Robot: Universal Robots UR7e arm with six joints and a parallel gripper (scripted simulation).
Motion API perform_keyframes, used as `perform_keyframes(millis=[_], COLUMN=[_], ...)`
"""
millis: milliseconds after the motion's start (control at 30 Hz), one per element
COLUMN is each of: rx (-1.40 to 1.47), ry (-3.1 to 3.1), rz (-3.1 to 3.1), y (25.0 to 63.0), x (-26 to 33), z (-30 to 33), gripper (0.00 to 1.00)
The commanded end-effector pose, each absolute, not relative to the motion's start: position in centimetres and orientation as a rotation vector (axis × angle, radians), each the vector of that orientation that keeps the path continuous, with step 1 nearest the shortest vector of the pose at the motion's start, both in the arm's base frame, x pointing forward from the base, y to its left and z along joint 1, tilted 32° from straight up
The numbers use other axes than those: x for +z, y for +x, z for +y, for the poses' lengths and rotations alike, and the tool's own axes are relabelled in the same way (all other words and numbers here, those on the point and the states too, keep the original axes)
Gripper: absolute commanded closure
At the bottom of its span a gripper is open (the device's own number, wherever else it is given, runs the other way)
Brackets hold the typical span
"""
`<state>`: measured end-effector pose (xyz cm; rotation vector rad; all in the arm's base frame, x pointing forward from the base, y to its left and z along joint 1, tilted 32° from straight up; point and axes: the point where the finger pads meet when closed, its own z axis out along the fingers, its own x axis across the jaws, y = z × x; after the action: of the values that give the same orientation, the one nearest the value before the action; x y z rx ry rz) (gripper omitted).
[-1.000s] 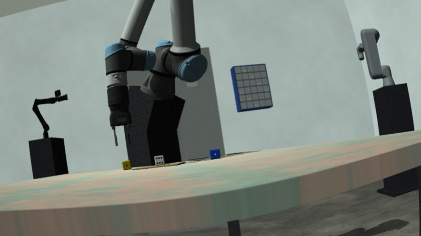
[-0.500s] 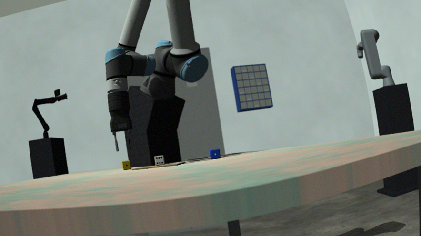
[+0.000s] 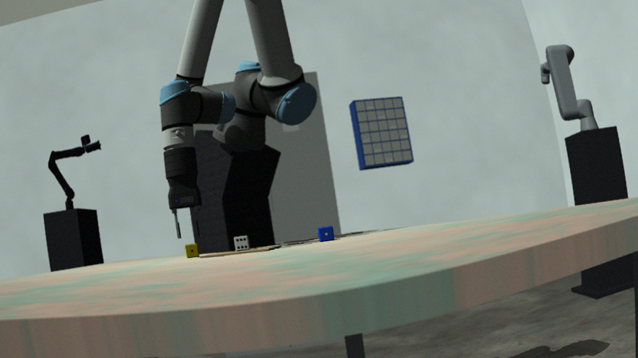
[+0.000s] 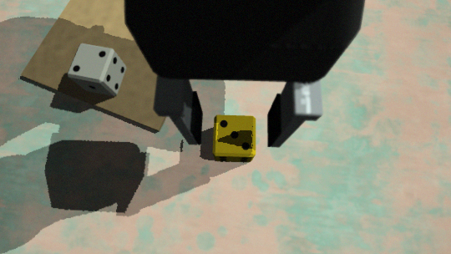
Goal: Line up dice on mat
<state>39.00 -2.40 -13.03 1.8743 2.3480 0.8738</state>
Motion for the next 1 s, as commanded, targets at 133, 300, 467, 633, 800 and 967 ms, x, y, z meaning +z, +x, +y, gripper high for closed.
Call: perform_keyframes(millis=[133,300,467,633,800,967], rx=[0.873,0.873,0.873,0.873,0.873,0.873], ry=[1.874,1.874,1.874,1.874,1.874,1.874], rz=[2.347,2.347,2.347,2.347,2.347,2.347], y=[39.23,39.29,39.3,39.3,39.3,39.3], x=[-13.52,-13.66,-13.69,-13.69,-13.69,-13.69], z=[-2.18,-2.11,-2.1,-2.1,-2.1,-2.1], gripper=[0.13,0.13,0.13,0.13,0.13,0.13])
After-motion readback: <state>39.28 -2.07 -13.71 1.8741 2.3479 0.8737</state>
